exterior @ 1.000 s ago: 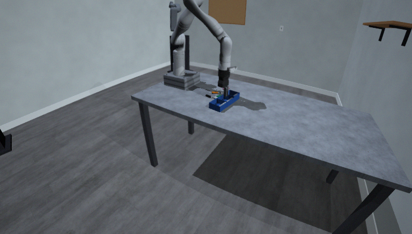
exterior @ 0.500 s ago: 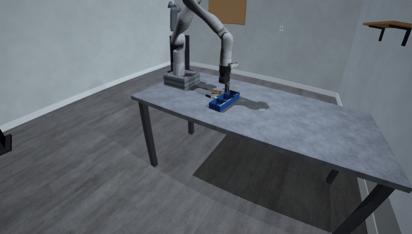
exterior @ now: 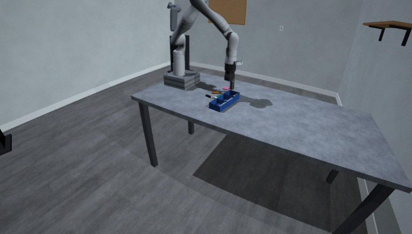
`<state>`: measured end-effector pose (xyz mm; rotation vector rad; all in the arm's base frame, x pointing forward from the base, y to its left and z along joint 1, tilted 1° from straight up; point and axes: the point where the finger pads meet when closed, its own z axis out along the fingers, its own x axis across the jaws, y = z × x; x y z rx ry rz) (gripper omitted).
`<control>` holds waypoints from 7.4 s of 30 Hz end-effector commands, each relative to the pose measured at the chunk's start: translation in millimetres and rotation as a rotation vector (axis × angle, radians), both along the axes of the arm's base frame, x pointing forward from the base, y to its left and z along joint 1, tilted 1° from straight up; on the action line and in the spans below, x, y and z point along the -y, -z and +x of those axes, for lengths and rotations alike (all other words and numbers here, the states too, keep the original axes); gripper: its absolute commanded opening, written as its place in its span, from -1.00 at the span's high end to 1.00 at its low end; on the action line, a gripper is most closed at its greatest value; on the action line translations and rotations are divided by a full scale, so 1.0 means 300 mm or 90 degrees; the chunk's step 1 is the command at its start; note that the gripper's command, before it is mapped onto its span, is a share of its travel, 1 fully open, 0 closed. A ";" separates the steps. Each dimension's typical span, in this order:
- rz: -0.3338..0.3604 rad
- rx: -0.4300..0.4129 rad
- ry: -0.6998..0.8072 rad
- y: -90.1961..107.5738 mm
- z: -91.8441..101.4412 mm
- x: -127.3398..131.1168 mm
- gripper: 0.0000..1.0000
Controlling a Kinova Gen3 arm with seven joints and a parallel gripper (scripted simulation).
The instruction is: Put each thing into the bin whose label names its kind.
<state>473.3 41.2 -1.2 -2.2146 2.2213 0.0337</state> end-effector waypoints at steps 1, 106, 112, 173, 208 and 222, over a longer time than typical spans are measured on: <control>-0.002 -0.001 -0.002 -0.004 -0.002 -0.031 0.39; 0.000 0.000 -0.006 0.068 0.000 -0.030 0.39; 0.000 0.000 -0.006 -0.010 0.001 -0.029 0.39; 0.005 0.010 -0.456 -0.005 -0.486 -0.023 -0.21; 0.005 0.008 -0.457 -0.007 -0.473 -0.017 -0.21; 0.005 0.008 -0.457 -0.007 -0.472 -0.017 -0.21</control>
